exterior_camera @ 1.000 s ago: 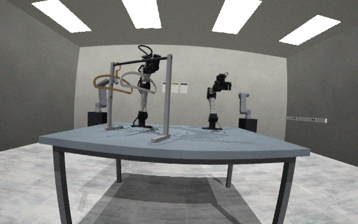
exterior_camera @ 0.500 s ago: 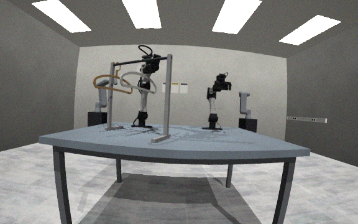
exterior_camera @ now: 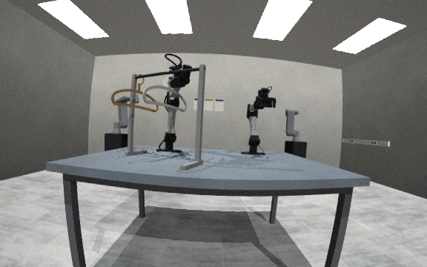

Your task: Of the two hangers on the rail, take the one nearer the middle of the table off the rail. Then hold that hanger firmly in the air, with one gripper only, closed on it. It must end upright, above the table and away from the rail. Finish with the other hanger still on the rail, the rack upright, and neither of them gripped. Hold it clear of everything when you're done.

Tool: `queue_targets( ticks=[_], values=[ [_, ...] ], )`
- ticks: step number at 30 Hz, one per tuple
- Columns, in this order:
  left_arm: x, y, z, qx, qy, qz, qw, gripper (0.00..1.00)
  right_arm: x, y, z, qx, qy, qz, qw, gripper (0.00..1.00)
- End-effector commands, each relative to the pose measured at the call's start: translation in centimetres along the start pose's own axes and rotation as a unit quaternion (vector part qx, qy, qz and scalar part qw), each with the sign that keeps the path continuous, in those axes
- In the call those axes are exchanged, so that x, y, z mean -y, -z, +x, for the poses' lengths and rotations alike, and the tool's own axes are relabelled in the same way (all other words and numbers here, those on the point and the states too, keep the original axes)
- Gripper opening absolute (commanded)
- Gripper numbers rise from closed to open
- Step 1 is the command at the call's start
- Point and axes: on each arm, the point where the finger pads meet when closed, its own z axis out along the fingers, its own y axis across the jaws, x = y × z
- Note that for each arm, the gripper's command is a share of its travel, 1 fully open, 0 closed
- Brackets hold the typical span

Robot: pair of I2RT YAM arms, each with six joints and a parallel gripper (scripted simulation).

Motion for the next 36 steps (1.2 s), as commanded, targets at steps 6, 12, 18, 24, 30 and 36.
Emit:
queue_targets(
  ticks=[6,12,18,24,30,36],
  values=[
    [0.0,0.1,-0.6,0.007,0.001,0.001,1.000,1.00,0.0,0.3,-0.5,0.006,-0.005,-0.005,1.000,0.01],
    [0.0,0.1,-0.6,0.007,0.001,0.001,1.000,1.00,0.0,0.3,-0.5,0.006,-0.005,-0.005,1.000,0.01],
    [0.0,0.1,-0.6,0.007,0.001,0.001,1.000,1.00,-0.4,0.1,-0.7,0.000,0.002,-0.007,1.000,0.01],
    [0.0,0.1,-0.6,0.007,0.001,0.001,1.000,1.00,-0.3,0.4,-1.5,0.001,0.000,-0.003,1.000,0.01],
    [0.0,0.1,-0.6,0.007,0.001,0.001,1.000,1.00,-0.3,0.7,-2.3,0.001,0.000,-0.002,1.000,0.01],
    [0.0,0.1,-0.6,0.007,0.001,0.001,1.000,1.00,-0.3,0.9,-2.9,0.001,0.000,-0.002,1.000,0.01]
  ],
)
